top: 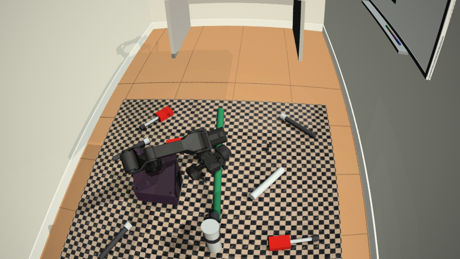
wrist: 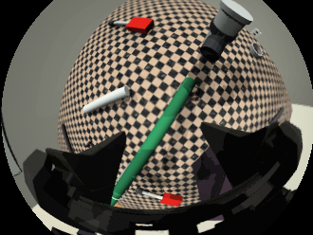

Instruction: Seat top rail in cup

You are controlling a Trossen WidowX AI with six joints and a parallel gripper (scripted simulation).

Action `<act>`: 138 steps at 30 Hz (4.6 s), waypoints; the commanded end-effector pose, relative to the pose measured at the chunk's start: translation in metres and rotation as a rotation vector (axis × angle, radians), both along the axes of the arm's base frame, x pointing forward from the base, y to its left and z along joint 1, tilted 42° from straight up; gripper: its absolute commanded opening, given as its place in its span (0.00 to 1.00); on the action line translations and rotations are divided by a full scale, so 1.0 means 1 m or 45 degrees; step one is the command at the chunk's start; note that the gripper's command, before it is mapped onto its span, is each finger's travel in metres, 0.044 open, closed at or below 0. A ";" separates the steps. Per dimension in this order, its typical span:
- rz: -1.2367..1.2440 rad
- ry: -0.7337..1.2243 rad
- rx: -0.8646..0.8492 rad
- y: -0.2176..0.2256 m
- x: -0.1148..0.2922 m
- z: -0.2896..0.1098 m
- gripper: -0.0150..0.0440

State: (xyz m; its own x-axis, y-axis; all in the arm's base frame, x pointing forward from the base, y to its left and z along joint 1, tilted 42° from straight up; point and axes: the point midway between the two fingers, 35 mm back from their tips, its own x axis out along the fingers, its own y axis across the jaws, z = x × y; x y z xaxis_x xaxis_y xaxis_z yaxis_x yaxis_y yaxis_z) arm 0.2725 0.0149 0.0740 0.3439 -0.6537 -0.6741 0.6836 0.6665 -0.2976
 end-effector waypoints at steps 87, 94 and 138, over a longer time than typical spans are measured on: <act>-0.810 -0.301 0.236 -0.097 0.016 -0.120 0.64; -0.810 -0.301 0.236 -0.097 0.016 -0.120 0.43; -0.770 -0.428 -0.053 -0.058 0.012 -0.064 0.25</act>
State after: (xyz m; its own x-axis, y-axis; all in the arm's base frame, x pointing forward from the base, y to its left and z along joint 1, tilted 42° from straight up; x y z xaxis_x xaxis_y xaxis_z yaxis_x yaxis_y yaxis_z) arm 0.2843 -0.0437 0.0104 0.0931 -0.8189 -0.5664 0.9916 0.1276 -0.0215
